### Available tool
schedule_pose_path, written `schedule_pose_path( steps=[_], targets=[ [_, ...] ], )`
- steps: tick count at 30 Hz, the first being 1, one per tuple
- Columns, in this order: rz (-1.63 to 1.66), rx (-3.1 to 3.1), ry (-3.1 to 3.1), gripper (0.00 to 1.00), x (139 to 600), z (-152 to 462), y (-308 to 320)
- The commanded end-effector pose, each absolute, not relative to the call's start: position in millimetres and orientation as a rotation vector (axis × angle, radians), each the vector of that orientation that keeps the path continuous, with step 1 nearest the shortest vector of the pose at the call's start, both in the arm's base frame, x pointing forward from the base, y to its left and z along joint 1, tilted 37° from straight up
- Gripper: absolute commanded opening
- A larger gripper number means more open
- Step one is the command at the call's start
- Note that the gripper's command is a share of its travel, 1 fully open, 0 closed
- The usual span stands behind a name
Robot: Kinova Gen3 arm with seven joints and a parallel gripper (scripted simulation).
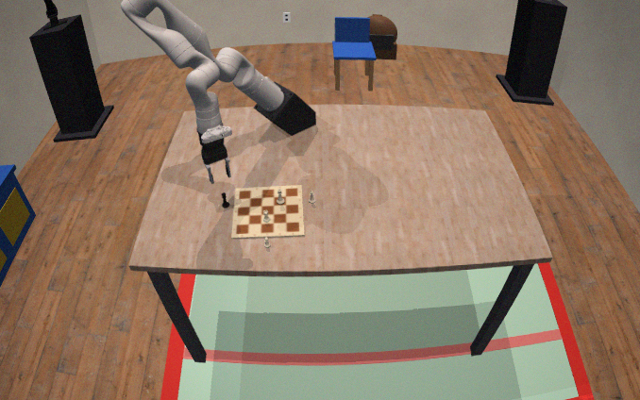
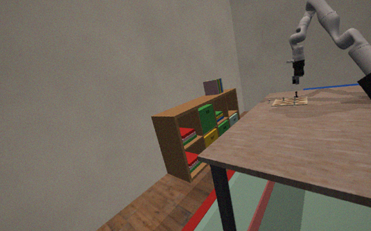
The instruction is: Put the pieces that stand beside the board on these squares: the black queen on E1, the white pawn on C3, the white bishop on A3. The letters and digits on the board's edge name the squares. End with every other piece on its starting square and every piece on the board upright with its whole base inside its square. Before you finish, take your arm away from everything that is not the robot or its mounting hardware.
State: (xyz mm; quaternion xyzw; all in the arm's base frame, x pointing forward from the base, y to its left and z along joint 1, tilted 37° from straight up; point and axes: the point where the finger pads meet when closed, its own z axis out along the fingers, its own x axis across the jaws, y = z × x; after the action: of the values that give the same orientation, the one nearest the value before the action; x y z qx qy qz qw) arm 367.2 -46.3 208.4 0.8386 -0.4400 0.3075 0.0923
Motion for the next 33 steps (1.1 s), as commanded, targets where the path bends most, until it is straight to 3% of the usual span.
schedule_pose_path(
  steps=[1,2,33],
  targets=[
    [0.914,2.491,-1.306,1.0,367.4,208.5,-46.0],
    [0.914,2.491,-1.306,0.79,367.4,208.5,-46.0],
    [0.914,2.491,-1.306,0.79,367.4,208.5,-46.0]
  ],
)
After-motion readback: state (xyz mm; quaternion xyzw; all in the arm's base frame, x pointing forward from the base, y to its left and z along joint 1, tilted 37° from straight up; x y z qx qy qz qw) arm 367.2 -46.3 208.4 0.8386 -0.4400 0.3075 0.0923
